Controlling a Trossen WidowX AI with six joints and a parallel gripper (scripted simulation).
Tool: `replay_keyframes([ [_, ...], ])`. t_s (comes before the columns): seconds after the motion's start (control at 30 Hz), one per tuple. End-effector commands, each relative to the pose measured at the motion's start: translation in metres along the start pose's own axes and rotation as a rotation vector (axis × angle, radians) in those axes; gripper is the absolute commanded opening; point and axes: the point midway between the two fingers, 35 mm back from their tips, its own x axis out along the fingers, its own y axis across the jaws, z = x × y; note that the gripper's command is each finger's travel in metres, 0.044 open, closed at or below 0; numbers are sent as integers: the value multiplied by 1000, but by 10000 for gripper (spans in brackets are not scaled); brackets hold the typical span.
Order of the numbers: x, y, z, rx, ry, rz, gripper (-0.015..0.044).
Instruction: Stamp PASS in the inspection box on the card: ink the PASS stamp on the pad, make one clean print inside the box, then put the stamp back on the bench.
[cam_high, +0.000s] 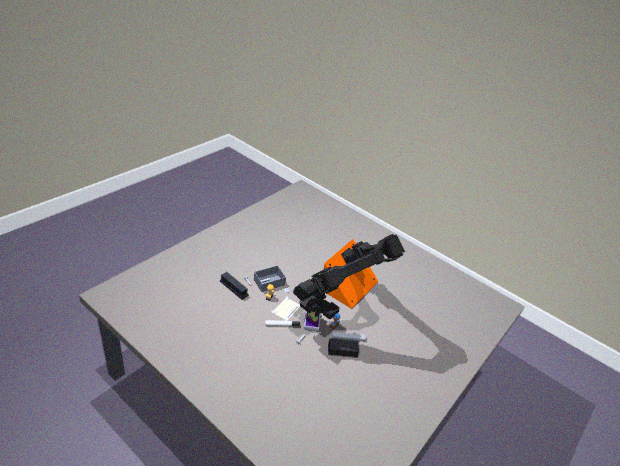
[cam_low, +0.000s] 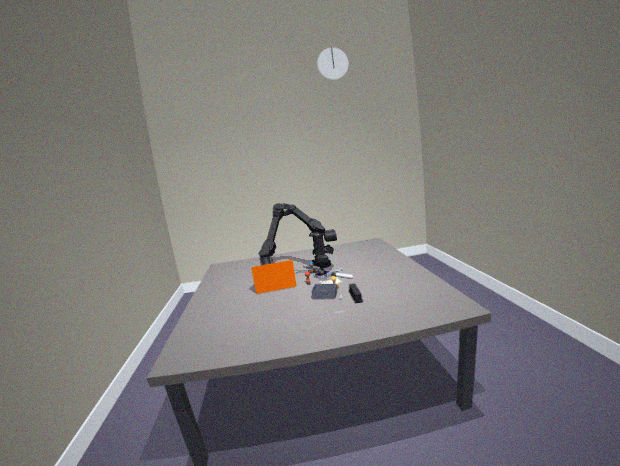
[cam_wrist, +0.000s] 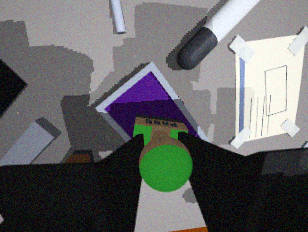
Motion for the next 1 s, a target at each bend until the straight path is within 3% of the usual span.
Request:
replay_keyframes([
  [0.0, 1, 1, 1, 1, -3, 6, 0],
  [0.97, -4, 1, 1, 1, -3, 6, 0],
])
